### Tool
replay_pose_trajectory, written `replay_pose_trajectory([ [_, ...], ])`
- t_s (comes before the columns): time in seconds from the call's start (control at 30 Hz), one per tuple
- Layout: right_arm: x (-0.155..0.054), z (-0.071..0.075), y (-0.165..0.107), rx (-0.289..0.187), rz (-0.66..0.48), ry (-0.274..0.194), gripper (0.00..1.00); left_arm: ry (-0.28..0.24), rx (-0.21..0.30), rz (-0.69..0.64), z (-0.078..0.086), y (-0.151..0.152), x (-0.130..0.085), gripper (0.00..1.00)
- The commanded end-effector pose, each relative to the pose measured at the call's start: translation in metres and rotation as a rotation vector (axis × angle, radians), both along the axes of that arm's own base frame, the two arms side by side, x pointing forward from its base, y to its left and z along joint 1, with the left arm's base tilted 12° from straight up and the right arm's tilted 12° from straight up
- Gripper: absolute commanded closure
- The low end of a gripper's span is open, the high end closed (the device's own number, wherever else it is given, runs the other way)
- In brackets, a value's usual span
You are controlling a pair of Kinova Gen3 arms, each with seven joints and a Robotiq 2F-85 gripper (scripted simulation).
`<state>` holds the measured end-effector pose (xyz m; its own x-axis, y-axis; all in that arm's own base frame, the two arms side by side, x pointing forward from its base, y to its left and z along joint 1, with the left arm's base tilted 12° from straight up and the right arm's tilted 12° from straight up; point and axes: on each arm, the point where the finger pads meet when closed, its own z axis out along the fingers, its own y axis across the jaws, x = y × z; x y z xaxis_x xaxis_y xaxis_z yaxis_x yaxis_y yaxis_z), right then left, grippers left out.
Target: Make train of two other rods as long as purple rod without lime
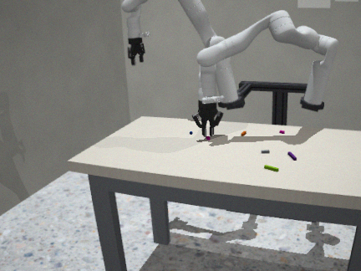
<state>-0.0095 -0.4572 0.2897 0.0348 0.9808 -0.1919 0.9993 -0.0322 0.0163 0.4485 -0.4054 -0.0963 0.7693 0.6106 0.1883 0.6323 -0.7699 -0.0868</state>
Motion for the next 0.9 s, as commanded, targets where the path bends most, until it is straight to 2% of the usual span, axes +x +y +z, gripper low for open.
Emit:
replay_pose_trajectory([
  [0.0,-0.004,0.001,-0.001,-0.006,0.003,0.006,0.002,-0.003,-0.003,0.004,0.018,-0.004,0.0,0.685],
  [0.3,-0.004,0.001,-0.001,-0.006,0.003,0.006,0.002,-0.003,-0.003,0.004,0.064,-0.013,-0.004,0.685],
  [0.37,-0.004,0.001,-0.001,-0.006,0.003,0.006,0.002,-0.003,-0.003,0.004,0.064,-0.013,-0.004,0.685],
  [0.53,-0.004,0.001,-0.001,-0.006,0.003,0.006,0.002,-0.002,-0.004,0.004,0.078,-0.016,-0.006,0.685],
  [0.7,-0.004,0.001,-0.001,-0.006,0.003,0.006,0.002,-0.002,-0.004,0.004,0.081,-0.016,-0.006,0.685],
  [0.73,-0.004,0.001,-0.001,-0.006,0.003,0.006,0.002,-0.002,-0.004,0.004,0.081,-0.016,-0.006,0.002],
  [0.87,-0.004,0.001,-0.001,-0.006,0.003,0.006,0.002,-0.002,-0.004,0.004,0.081,-0.016,-0.006,0.002],
])
